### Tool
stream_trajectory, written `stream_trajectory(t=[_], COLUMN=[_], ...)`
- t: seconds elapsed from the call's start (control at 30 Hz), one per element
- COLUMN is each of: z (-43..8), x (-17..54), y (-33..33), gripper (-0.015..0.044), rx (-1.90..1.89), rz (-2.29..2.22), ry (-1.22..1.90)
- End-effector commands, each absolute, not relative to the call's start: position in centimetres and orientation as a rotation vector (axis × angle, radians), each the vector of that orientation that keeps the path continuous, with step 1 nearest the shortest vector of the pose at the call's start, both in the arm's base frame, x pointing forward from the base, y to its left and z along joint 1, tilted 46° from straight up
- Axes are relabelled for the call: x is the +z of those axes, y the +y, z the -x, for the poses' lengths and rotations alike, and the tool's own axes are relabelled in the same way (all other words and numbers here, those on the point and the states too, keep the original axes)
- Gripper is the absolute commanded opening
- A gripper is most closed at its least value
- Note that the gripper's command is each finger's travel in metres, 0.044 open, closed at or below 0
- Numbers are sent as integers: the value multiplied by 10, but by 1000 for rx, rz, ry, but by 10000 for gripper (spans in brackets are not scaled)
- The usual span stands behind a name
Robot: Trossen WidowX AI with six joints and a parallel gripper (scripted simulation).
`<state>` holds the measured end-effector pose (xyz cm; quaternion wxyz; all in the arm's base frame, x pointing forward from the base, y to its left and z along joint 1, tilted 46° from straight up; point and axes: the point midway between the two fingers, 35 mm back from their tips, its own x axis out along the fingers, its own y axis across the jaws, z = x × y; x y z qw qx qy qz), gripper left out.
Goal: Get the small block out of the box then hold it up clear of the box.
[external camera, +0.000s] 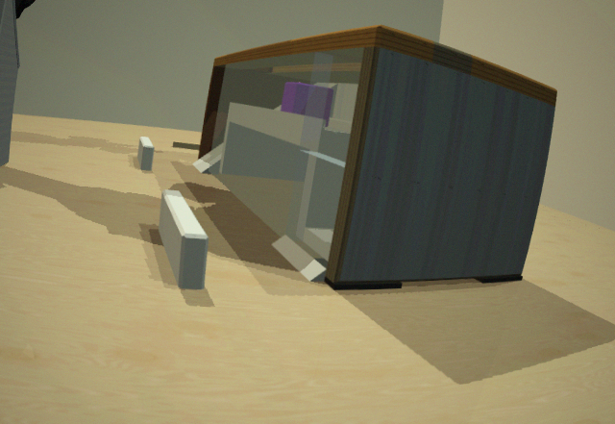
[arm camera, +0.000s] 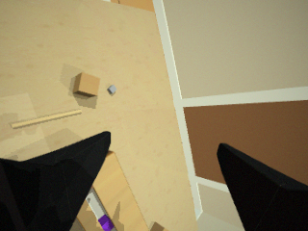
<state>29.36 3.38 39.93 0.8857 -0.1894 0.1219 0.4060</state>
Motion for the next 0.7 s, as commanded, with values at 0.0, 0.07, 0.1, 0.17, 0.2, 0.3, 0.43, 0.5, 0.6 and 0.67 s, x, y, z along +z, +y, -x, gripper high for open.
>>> stream_trajectory(t=[0.0, 0.07, 0.1, 0.17, 0.2, 0.3, 0.43, 0.5, 0.6, 0.67], z=[-328, -341, -346, -353, -356, -365, -365, -361, -349, -338], x=[346, 320, 308, 288, 276, 227, 166, 135, 89, 60], y=[9, -2, -7, -14, -18, -31, -43, -48, -52, -54], gripper=[400, 400, 400, 400, 400, 400, 400, 400, 400, 400], rx=[792, 758, 740, 712, 694, 615, 486, 406, 259, 145], rz=[119, -13, -73, -173, -235, -471, -759, -907, -1131, -1278], ry=[496, 602, 651, 733, 784, 983, 1229, 1357, 1559, 1698])
